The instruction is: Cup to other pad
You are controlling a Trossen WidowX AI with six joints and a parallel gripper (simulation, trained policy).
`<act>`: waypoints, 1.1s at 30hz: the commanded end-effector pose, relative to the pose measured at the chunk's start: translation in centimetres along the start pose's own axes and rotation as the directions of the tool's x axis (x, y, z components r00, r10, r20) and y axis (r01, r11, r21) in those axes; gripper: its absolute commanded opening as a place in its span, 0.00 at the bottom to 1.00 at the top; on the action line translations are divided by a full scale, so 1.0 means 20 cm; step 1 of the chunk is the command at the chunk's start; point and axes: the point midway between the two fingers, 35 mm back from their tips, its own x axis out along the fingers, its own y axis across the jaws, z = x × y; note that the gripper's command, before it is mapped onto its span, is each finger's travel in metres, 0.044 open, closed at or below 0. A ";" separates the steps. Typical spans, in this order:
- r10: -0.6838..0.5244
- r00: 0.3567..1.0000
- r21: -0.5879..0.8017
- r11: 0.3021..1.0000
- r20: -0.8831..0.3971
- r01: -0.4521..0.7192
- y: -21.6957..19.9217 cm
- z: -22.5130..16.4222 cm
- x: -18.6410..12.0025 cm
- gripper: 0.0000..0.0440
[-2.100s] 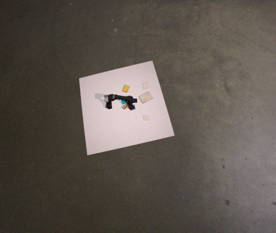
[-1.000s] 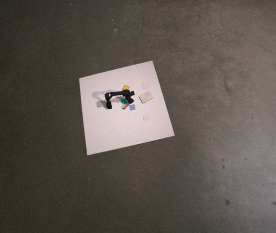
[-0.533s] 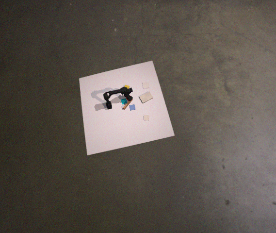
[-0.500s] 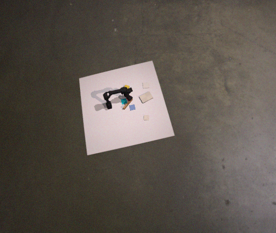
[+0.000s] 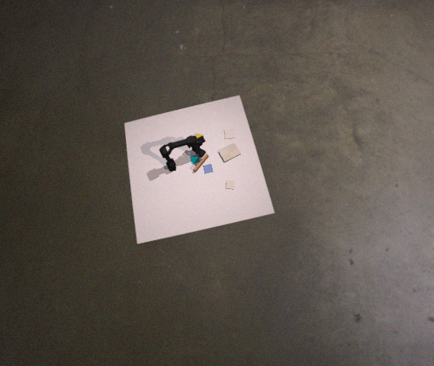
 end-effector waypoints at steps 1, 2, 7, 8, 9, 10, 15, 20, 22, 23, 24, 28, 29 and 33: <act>-0.004 1.000 0.002 1.000 -0.002 0.004 0.03 -0.02 0.03 0.00; -0.004 1.000 0.003 1.000 -0.003 0.004 0.04 -0.03 0.04 0.00; -0.004 1.000 0.010 1.000 -0.005 0.004 0.08 -0.07 0.09 0.00; -0.004 1.000 0.011 1.000 -0.006 0.004 0.08 -0.08 0.10 0.00; -0.004 1.000 0.013 1.000 -0.006 0.004 0.09 -0.08 0.11 0.00; -0.005 1.000 0.015 1.000 -0.007 0.005 0.10 -0.09 0.11 0.00; -0.005 1.000 0.024 1.000 -0.009 0.005 0.13 -0.13 0.16 0.00; -0.005 1.000 0.032 0.999 -0.015 0.006 0.17 -0.18 0.21 0.00; -0.006 1.000 0.035 0.999 -0.018 0.006 0.18 -0.19 0.23 0.01; -0.006 1.000 0.037 0.999 -0.019 0.007 0.19 -0.20 0.24 0.01; -0.007 1.000 0.038 0.999 -0.021 0.007 0.19 -0.21 0.25 0.02; -0.010 1.000 0.042 0.999 -0.027 0.011 0.21 -0.24 0.28 0.07; -0.011 1.000 0.042 0.999 -0.028 0.012 0.21 -0.24 0.28 0.08; -0.016 1.000 0.052 0.999 -0.015 0.017 0.21 -0.25 0.30 0.12</act>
